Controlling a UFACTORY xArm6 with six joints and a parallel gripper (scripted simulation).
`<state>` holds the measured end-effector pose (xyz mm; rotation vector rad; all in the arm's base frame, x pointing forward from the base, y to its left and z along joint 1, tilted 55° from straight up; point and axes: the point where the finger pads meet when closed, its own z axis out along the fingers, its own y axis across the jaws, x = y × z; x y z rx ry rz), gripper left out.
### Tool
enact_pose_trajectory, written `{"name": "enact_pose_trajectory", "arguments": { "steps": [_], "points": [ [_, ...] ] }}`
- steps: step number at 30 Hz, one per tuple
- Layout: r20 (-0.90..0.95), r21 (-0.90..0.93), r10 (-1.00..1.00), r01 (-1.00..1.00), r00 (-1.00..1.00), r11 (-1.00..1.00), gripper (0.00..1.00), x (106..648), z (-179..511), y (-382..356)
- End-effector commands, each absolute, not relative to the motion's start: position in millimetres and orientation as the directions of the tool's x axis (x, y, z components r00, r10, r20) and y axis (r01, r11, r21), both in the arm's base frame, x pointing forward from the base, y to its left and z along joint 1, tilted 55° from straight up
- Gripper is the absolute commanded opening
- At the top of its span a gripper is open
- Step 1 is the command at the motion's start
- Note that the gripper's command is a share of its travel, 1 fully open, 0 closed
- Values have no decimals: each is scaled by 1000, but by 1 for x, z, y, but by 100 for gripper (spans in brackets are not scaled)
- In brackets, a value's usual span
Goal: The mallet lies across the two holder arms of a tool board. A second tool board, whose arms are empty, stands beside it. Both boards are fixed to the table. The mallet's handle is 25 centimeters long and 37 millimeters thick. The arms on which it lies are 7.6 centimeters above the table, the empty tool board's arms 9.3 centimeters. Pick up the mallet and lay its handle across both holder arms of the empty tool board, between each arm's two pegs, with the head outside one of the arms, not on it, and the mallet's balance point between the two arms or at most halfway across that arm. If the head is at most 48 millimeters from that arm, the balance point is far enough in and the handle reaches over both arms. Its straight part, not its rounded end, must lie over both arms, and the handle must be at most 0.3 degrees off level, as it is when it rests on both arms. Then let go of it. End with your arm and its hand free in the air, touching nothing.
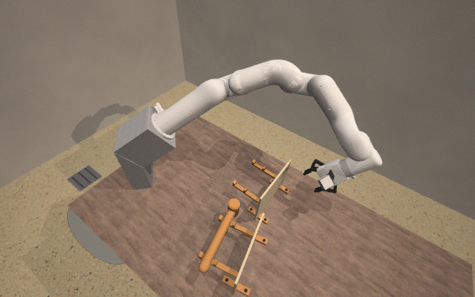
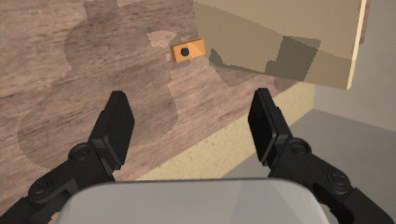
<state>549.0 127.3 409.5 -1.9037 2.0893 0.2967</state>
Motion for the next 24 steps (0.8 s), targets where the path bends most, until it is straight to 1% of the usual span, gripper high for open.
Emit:
{"name": "enact_pose_trajectory", "arguments": {
  "steps": [1,18,24],
  "points": [
    [-354,-52,-932,-993,-78,102,100,549,412,127],
    [-355,-51,-932,-993,-78,103,100,549,411,127],
    [-380,-22,-915,-987,-137,157,100,551,405,119]
  ]
}}
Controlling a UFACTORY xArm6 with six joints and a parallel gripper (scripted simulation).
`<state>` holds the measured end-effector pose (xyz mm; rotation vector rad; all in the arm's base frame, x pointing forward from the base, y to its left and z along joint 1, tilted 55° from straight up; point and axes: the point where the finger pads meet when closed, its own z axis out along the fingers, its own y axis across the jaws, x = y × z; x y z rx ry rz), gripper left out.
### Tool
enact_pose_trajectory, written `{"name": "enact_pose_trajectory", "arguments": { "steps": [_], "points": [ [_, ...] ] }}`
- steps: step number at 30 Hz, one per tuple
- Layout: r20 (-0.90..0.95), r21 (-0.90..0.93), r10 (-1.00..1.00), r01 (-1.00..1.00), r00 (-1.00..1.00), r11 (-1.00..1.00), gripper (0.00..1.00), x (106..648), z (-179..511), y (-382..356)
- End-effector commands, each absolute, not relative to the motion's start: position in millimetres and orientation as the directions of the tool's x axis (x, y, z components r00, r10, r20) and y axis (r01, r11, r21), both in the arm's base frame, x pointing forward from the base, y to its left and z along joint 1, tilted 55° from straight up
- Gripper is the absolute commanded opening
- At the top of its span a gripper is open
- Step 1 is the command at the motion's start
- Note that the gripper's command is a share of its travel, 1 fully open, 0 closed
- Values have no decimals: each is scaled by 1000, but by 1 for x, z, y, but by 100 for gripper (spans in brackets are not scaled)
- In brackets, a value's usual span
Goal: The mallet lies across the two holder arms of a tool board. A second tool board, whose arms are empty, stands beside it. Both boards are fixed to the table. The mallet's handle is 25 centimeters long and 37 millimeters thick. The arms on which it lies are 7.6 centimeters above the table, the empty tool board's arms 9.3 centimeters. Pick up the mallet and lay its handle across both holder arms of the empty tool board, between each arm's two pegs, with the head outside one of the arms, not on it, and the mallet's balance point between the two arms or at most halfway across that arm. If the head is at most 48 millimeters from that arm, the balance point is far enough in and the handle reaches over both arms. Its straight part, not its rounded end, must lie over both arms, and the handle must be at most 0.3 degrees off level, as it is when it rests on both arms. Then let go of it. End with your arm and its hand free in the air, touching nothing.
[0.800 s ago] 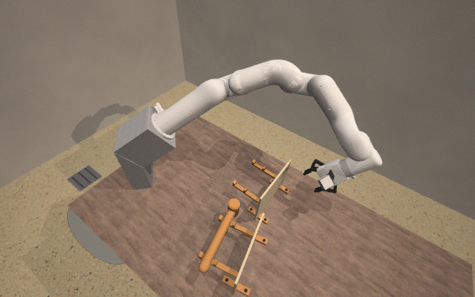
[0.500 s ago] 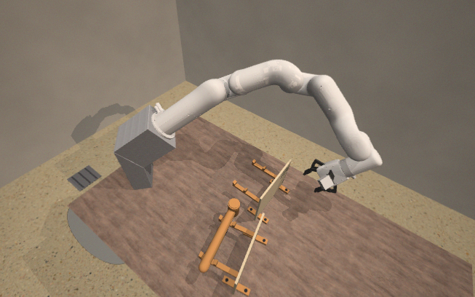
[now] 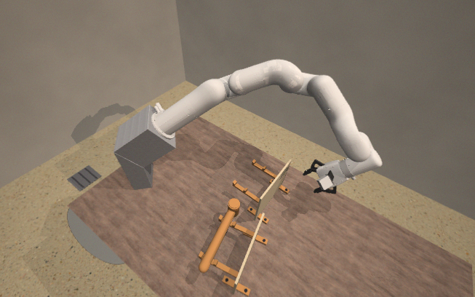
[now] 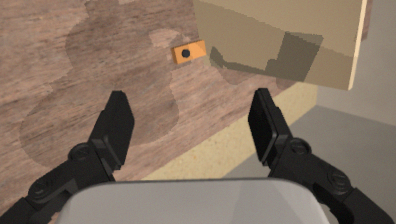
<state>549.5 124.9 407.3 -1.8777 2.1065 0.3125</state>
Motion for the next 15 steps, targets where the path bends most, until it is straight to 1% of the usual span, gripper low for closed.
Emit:
{"name": "enact_pose_trajectory", "arguments": {
  "steps": [1,3,6,10,11,15],
  "points": [
    [-381,-20,-913,-987,-142,161,100,551,404,119],
    [-384,-17,-912,-986,-147,166,100,551,403,118],
    [-434,57,-854,-955,-286,291,100,554,388,101],
    [-445,77,-835,-943,-323,323,100,554,384,96],
    [-466,124,-789,-913,-400,389,100,556,376,85],
    [-485,180,-726,-868,-487,462,100,557,366,73]
  ]
}}
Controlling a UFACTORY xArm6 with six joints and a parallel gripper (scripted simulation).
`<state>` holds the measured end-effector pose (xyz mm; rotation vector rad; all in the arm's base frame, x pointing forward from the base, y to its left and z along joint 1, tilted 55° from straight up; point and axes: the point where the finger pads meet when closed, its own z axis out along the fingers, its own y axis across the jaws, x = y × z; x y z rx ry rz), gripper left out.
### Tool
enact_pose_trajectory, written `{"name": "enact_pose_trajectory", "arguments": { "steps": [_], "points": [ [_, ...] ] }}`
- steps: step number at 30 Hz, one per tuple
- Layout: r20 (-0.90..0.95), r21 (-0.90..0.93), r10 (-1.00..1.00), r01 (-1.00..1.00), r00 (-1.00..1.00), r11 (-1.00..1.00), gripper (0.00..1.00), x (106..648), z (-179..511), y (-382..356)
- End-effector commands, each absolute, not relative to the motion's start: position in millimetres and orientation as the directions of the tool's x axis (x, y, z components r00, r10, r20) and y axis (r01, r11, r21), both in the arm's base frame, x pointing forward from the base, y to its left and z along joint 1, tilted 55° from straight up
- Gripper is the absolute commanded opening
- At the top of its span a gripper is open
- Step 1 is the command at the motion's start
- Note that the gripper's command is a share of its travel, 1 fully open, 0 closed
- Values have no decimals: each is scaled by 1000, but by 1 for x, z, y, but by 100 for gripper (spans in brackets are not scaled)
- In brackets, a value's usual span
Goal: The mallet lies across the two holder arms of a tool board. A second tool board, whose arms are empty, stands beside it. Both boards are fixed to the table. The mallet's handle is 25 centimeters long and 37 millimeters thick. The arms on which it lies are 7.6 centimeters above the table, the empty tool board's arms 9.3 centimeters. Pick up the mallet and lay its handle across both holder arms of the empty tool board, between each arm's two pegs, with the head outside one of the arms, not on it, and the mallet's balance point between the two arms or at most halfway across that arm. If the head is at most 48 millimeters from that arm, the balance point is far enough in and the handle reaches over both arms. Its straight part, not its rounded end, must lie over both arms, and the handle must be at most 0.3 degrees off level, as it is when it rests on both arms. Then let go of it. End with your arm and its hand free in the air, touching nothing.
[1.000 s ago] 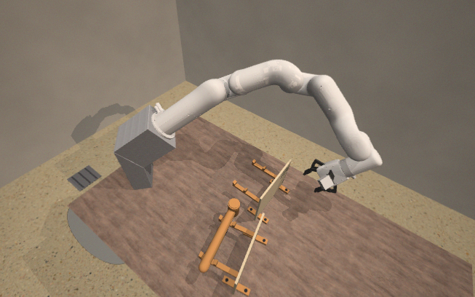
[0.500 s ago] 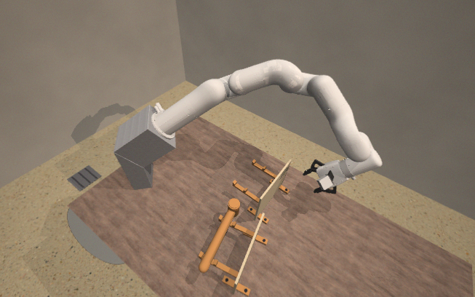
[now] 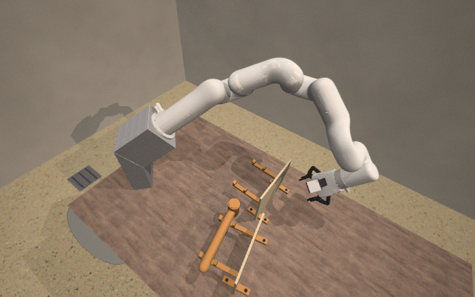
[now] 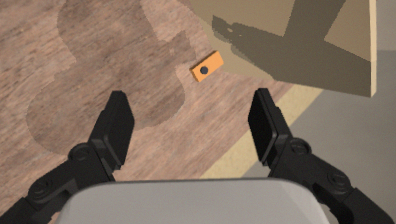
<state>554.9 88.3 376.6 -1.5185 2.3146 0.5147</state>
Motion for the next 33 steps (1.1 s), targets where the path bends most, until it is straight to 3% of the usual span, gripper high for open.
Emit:
{"name": "enact_pose_trajectory", "arguments": {
  "steps": [1,18,33],
  "points": [
    [-490,196,-706,-854,-511,482,100,557,364,69],
    [-482,464,-307,-536,-821,705,100,556,323,7],
    [-363,670,109,-178,-925,721,100,548,290,-52]
  ]
}}
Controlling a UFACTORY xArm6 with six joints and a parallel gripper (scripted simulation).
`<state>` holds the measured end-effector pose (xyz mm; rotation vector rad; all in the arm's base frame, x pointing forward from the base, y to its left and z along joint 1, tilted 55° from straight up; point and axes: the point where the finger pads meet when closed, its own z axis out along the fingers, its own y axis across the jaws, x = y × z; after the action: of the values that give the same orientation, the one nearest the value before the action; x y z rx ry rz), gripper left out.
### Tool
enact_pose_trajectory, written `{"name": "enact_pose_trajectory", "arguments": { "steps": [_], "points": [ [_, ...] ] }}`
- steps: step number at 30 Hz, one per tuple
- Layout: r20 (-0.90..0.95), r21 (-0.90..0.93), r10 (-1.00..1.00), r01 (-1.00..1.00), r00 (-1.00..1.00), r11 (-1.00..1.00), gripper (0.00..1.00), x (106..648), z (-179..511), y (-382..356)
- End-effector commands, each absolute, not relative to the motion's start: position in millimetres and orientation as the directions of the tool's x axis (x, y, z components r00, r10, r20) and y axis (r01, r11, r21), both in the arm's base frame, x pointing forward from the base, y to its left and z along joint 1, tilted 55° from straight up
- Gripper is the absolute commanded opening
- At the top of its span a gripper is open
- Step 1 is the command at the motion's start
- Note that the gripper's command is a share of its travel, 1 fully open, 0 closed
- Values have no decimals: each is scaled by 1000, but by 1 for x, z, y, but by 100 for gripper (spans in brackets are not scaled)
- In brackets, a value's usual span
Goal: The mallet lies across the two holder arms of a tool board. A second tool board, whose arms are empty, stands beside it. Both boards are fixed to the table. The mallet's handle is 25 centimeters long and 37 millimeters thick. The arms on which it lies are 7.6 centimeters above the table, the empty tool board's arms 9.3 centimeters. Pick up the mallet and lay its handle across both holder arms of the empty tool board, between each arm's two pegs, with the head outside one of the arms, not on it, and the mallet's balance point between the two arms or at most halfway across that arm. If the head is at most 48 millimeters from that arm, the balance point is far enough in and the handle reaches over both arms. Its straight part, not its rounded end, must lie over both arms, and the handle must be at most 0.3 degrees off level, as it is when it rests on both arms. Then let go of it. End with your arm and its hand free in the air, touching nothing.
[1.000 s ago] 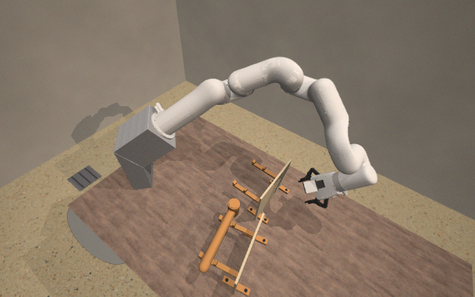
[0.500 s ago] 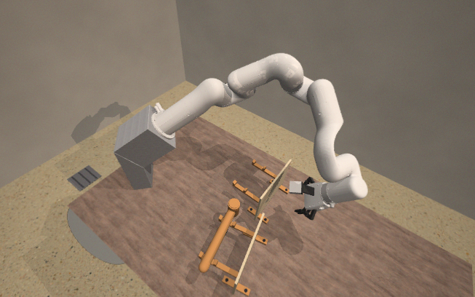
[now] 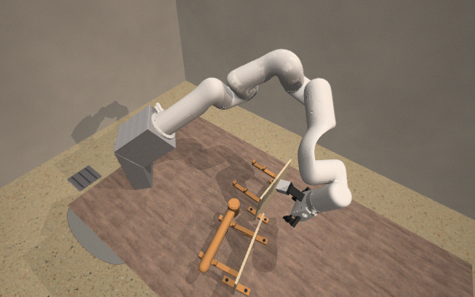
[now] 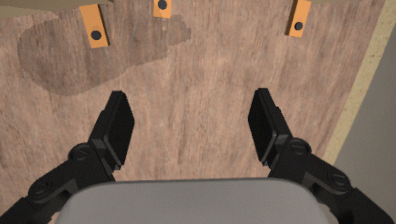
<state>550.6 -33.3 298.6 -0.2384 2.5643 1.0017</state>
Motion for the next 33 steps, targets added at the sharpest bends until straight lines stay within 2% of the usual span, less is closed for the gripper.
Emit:
{"name": "enact_pose_trajectory", "arguments": {
  "steps": [1,19,25,33],
  "points": [
    [-352,682,138,-152,-926,716,100,547,287,-56],
    [-314,716,223,-76,-923,694,100,543,280,-68],
    [-228,777,393,77,-891,625,100,535,266,-95],
    [-215,785,416,98,-884,612,100,534,264,-98]
  ]
}}
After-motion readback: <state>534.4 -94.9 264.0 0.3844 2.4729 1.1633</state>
